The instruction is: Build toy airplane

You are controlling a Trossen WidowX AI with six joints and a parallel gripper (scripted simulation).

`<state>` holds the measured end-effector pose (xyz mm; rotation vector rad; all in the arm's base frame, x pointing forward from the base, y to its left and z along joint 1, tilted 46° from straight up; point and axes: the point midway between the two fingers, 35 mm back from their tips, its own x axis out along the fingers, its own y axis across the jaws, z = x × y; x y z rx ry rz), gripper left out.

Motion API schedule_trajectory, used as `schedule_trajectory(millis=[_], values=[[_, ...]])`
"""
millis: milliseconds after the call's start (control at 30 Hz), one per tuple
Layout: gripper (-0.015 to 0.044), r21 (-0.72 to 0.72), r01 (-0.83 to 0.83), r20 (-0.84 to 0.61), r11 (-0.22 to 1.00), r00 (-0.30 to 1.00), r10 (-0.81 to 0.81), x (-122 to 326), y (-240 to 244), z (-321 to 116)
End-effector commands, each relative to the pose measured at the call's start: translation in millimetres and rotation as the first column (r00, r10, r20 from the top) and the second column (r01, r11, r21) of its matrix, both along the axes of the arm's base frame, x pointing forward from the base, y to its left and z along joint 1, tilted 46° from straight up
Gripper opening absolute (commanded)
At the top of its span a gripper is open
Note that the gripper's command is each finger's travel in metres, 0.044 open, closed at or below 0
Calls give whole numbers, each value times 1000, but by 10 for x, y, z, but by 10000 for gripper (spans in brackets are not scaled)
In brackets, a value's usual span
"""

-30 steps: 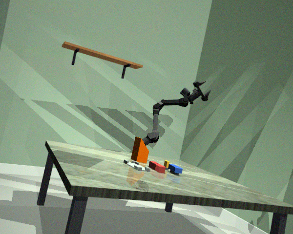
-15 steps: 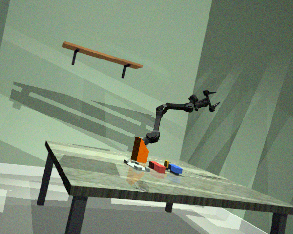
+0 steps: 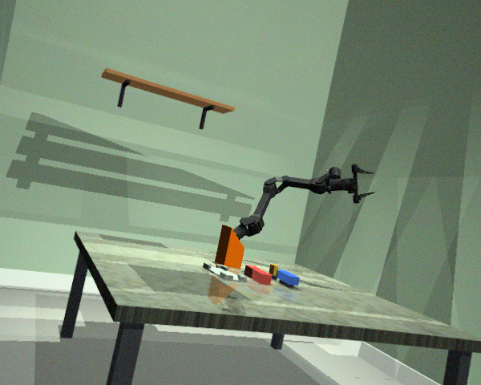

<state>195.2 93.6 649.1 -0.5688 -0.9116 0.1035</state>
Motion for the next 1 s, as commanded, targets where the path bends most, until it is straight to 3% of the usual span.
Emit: schedule_trajectory(millis=[0,267,433,733,967], values=[[440,-56,27,-108,998,994,-33,411,60,-276],[440,-125,60,-400,990,910,-106,1308,28,-1096],[440,-141,54,-596,989,793,-128,1724,-107,-1711],[440,-136,3,-902,991,413,-125,2233,-452,-3168],[440,-40,-7,-999,999,29,-40,2204,-758,-4290]])
